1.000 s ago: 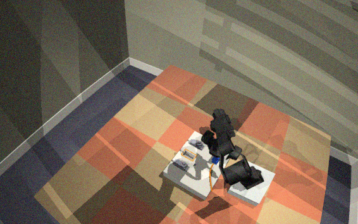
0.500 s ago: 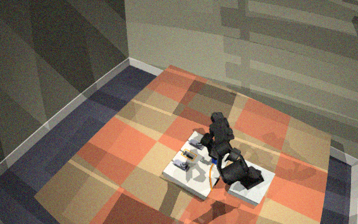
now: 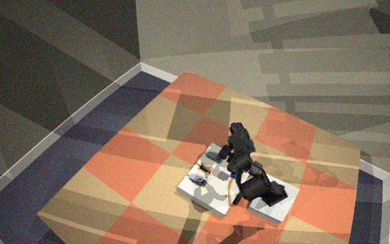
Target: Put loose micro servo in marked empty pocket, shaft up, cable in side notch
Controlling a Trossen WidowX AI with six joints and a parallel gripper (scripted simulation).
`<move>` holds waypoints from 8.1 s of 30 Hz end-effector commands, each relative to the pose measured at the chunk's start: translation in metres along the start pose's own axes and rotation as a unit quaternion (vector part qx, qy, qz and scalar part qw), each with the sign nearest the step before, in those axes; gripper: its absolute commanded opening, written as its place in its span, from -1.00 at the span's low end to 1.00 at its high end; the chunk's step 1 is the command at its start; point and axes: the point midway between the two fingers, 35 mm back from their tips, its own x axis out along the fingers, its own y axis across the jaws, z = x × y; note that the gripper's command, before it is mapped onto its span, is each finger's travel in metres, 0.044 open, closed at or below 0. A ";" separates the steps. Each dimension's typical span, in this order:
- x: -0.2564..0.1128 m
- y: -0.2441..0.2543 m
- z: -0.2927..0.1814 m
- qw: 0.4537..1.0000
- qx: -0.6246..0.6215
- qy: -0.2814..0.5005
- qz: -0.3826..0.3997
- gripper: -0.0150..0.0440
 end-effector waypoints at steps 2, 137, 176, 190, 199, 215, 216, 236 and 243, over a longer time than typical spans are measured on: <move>0.000 0.000 0.000 1.000 0.002 -0.002 -0.001 -0.20; -0.032 -0.144 0.048 0.724 0.690 -0.005 -0.001 -0.49; -0.001 -0.145 0.049 0.724 0.690 -0.006 -0.001 -0.49; 0.013 -0.145 0.050 0.724 0.690 -0.006 -0.001 -0.49; 0.023 -0.145 0.050 0.724 0.690 -0.006 0.000 -0.49; 0.040 -0.145 0.050 0.724 0.690 -0.006 0.000 -0.49; 0.039 -0.145 0.050 0.724 0.690 -0.006 0.000 -0.40; 0.001 -0.132 0.045 0.720 0.693 -0.007 0.001 0.32; -0.055 -0.047 0.041 0.721 0.693 -0.002 -0.001 0.94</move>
